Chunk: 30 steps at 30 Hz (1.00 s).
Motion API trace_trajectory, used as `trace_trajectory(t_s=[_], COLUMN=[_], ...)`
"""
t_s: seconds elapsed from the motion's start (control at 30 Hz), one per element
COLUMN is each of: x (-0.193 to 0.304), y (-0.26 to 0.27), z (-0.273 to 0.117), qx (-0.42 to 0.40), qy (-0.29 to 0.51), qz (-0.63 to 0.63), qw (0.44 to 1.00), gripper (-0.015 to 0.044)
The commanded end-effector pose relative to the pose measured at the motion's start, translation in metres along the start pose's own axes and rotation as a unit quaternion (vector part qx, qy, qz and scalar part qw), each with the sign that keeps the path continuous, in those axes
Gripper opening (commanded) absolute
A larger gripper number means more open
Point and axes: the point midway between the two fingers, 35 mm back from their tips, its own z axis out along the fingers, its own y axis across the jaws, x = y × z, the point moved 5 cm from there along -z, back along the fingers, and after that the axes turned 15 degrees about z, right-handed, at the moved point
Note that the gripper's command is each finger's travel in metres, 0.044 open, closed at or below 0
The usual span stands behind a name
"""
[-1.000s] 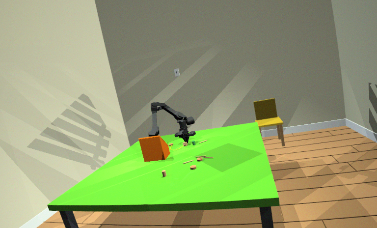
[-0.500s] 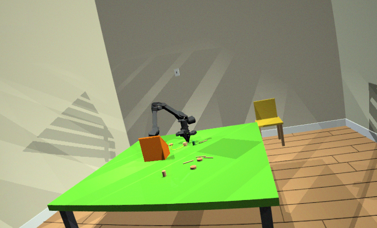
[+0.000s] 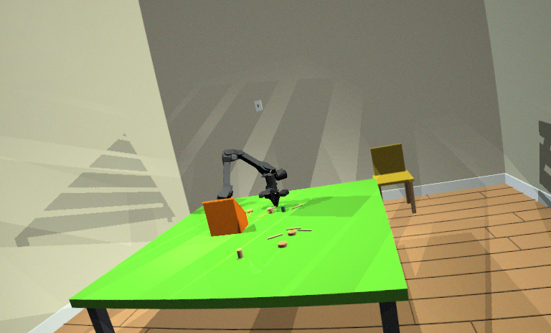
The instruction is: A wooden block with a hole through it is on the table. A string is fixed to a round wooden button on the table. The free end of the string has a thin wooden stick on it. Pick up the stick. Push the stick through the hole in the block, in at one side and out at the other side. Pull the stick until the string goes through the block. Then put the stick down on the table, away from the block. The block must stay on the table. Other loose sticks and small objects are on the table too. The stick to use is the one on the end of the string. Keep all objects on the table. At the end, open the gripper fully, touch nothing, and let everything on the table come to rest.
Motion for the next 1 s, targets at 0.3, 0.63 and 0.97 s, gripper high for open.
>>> trace_trajectory(t_s=[0.3, 0.63, 0.97], x=[0.018, 0.032, 0.041], y=[-0.004, -0.008, -0.010], z=[0.001, 0.001, -0.001], qx=[0.000, 0.000, 0.000], qy=[-0.002, -0.002, -0.001], qz=[0.003, 0.003, 0.002], qw=[1.000, 1.000, 1.000], gripper=[0.0000, 0.0000, 0.0000])
